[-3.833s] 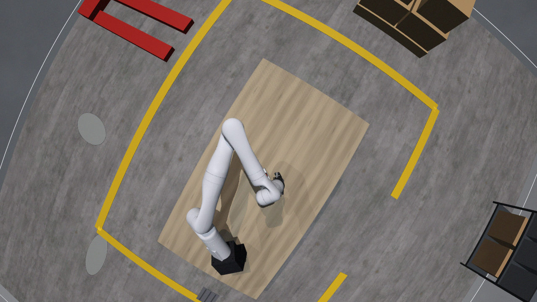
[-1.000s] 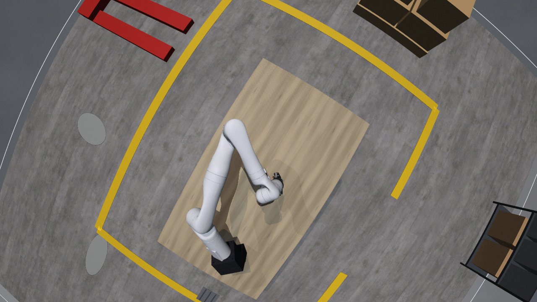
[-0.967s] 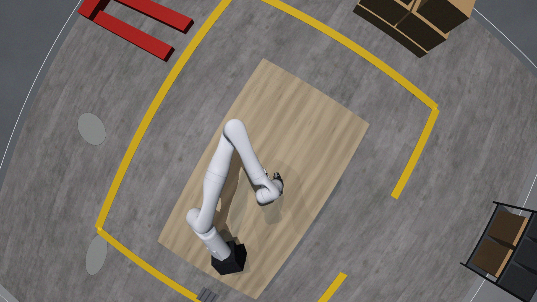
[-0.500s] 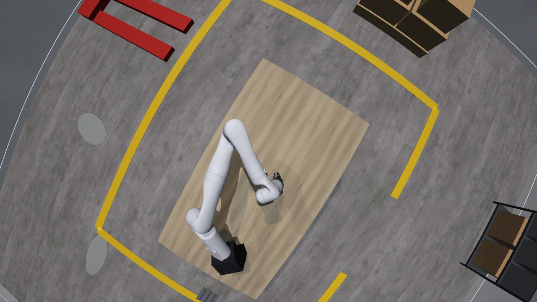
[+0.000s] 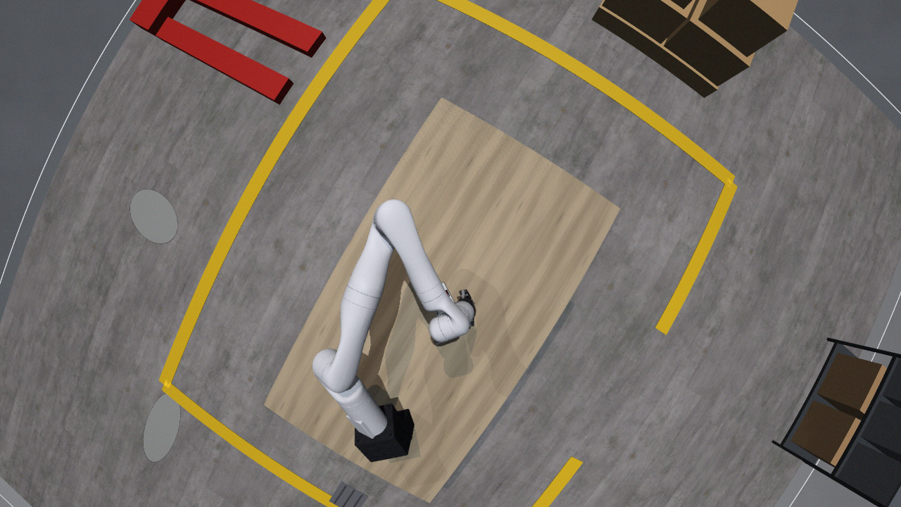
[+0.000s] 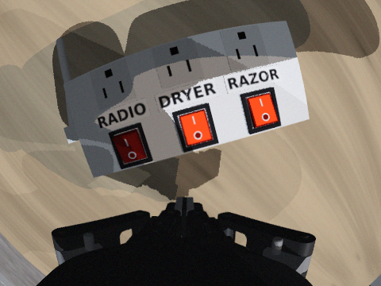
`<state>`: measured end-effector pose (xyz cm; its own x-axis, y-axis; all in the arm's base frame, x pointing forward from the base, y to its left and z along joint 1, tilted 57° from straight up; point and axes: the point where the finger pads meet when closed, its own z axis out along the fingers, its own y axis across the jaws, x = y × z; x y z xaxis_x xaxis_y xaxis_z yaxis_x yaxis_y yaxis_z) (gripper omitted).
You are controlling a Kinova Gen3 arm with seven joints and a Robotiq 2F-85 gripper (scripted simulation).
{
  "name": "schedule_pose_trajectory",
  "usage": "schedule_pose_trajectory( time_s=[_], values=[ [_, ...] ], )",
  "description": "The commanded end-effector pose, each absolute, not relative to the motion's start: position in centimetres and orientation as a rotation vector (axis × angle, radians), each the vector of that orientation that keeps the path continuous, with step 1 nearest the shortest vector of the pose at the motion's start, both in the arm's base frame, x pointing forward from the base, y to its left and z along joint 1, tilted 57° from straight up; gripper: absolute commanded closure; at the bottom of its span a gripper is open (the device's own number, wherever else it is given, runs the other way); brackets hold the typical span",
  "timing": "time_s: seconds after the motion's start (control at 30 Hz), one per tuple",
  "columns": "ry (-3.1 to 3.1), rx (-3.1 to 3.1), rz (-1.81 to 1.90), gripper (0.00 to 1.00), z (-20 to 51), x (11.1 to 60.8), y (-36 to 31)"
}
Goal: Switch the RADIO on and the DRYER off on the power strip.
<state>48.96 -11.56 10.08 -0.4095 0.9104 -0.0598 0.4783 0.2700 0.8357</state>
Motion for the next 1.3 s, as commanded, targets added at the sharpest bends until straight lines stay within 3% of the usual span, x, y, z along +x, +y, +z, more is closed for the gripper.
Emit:
schedule_pose_trajectory(
  time_s=[0.0, 1.27],
  values=[
    [1.995, 1.249, 1.030, 1.00, 10.2, 48.9, -11.8],
    [1.986, 1.244, 1.045, 1.00, 12.7, 46.5, -13.8]
  ],
)
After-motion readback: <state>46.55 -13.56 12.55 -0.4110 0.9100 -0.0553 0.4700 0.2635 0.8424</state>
